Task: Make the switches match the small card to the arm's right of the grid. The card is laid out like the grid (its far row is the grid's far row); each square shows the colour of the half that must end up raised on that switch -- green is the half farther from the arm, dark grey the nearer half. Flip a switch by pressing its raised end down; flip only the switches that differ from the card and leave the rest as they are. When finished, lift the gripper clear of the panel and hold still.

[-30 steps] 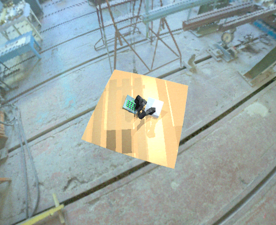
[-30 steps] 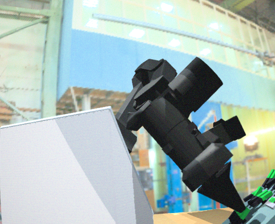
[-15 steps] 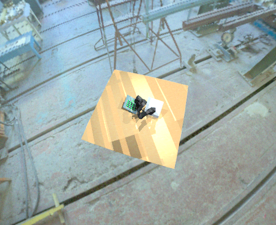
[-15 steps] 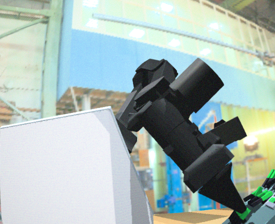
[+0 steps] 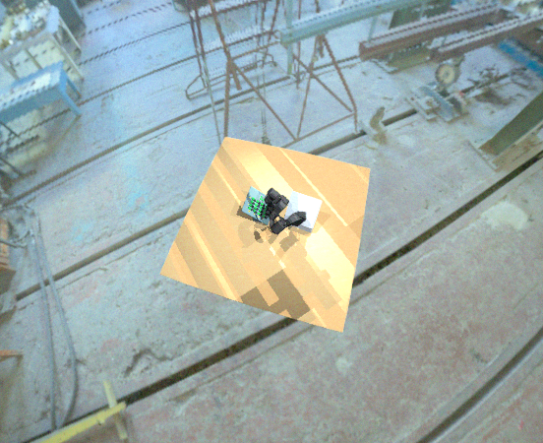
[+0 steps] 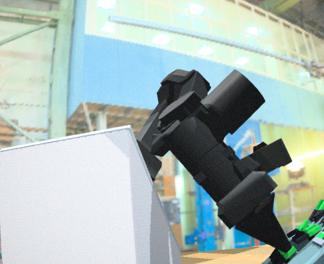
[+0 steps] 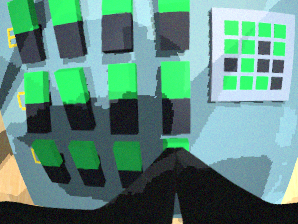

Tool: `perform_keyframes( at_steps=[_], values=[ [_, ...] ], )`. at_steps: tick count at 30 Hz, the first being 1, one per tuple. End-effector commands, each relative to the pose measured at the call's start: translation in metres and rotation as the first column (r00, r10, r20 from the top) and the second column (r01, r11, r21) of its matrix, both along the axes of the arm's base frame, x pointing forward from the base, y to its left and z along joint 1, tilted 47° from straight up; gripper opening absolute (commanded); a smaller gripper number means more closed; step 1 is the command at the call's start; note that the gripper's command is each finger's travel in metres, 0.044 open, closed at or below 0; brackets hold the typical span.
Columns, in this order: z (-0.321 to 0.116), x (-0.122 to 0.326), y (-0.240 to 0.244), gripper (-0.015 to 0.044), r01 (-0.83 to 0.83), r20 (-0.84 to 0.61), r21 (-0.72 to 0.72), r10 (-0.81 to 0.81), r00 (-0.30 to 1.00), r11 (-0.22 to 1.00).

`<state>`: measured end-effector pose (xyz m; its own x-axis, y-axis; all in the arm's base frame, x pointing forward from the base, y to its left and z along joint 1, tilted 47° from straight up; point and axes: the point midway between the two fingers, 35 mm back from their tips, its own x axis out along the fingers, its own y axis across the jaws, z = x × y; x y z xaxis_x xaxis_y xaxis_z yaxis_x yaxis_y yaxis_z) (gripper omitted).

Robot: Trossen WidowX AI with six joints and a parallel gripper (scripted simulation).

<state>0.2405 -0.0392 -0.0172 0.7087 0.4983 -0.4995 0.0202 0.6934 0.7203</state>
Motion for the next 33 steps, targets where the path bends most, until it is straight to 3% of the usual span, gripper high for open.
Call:
perform_keyframes(
  at_steps=[1,8,17,25,33],
  values=[
    [-0.001,0.0,0.0,0.0,0.003,-0.004,0.001,-0.003,1.0,1.0],
    [0.0,-0.003,-0.003,0.0,0.001,-0.005,-0.004,-0.001,1.0,1.0],
    [0.03,-0.047,-0.032,0.0,0.022,0.01,-0.002,-0.022,1.0,1.0],
    [0.031,-0.046,-0.032,0.0,0.022,0.01,-0.003,-0.022,1.0,1.0],
    [0.086,-0.016,-0.035,0.0,0.022,0.011,0.0,-0.022,1.0,1.0]
  ],
)
